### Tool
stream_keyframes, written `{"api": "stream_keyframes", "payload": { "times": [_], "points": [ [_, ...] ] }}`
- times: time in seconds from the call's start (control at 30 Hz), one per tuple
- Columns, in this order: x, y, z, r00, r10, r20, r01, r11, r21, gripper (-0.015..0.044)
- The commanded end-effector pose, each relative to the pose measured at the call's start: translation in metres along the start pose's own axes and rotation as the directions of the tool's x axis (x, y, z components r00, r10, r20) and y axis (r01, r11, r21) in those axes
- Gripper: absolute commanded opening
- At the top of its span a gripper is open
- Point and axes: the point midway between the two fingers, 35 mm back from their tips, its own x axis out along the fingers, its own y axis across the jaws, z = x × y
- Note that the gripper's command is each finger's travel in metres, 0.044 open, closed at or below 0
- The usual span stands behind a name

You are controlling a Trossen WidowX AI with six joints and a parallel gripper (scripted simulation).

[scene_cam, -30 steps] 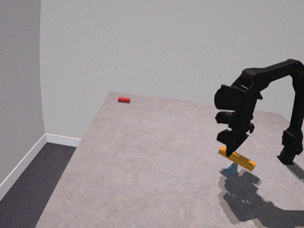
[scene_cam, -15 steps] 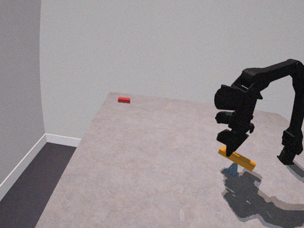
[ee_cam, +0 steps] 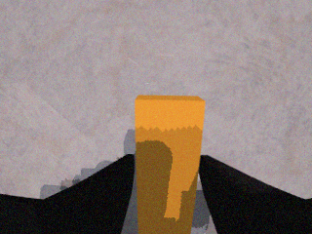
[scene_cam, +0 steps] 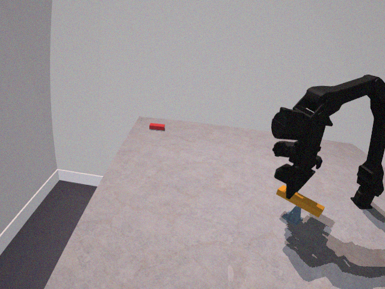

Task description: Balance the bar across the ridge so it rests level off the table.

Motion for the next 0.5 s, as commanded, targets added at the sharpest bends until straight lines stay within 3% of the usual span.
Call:
{"api": "stream_keyframes", "payload": {
  "times": [0.0,0.2,0.47],
  "points": [
    [0.0001,0.0000,0.0000,1.000,0.000,0.000,0.000,1.000,0.000,0.0185],
    [0.0001,0.0000,0.0000,1.000,0.000,0.000,0.000,1.000,0.000,0.0185],
    [0.0001,0.0000,0.0000,1.000,0.000,0.000,0.000,1.000,0.000,0.0395]
  ]
}}
